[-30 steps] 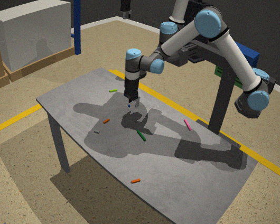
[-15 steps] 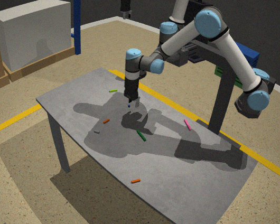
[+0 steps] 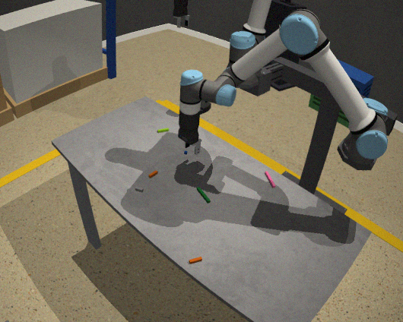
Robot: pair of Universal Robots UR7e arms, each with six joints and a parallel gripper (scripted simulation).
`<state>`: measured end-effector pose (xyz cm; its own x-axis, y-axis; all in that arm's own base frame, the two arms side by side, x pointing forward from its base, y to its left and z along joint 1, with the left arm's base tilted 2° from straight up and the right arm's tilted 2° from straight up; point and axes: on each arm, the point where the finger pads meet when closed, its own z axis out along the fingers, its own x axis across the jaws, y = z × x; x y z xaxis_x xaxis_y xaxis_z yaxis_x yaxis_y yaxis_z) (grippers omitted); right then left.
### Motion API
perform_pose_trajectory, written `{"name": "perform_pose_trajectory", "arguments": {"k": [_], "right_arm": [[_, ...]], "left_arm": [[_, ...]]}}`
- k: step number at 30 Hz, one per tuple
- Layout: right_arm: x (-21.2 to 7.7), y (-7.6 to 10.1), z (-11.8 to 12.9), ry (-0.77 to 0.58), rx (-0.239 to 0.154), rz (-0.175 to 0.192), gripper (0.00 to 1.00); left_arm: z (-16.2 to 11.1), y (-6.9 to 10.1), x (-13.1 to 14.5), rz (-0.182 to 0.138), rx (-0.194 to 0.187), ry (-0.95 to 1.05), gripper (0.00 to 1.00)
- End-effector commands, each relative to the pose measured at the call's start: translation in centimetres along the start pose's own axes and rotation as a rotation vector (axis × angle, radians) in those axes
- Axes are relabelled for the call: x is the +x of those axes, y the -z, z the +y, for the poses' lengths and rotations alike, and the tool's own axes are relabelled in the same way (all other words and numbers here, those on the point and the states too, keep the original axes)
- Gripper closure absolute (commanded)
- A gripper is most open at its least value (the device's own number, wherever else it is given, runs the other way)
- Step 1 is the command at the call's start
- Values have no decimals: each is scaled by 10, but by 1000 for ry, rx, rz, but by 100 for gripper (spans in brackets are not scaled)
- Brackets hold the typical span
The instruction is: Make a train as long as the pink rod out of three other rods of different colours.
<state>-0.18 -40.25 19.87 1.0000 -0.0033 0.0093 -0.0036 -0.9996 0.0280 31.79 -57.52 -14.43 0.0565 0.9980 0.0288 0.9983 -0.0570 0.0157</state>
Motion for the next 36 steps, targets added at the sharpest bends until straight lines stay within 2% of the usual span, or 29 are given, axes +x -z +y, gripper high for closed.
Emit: {"name": "perform_pose_trajectory", "arguments": {"k": [1, 15, 25, 27, 36], "right_arm": [[0, 1, 1, 0, -2, 1, 0], [0, 1, 1, 0, -2, 1, 0], [0, 1, 1, 0, -2, 1, 0], [0, 1, 1, 0, -2, 1, 0], [0, 1, 1, 0, -2, 1, 0]], "left_arm": [[1, 1, -1, -3, -1, -20, 0], [8, 1, -2, -3, -2, -220, 0], [21, 1, -3, -3, -2, -527, 0], [21, 1, -3, -3, -2, -527, 0], [39, 1, -6, -2, -3, -885, 0]]}}
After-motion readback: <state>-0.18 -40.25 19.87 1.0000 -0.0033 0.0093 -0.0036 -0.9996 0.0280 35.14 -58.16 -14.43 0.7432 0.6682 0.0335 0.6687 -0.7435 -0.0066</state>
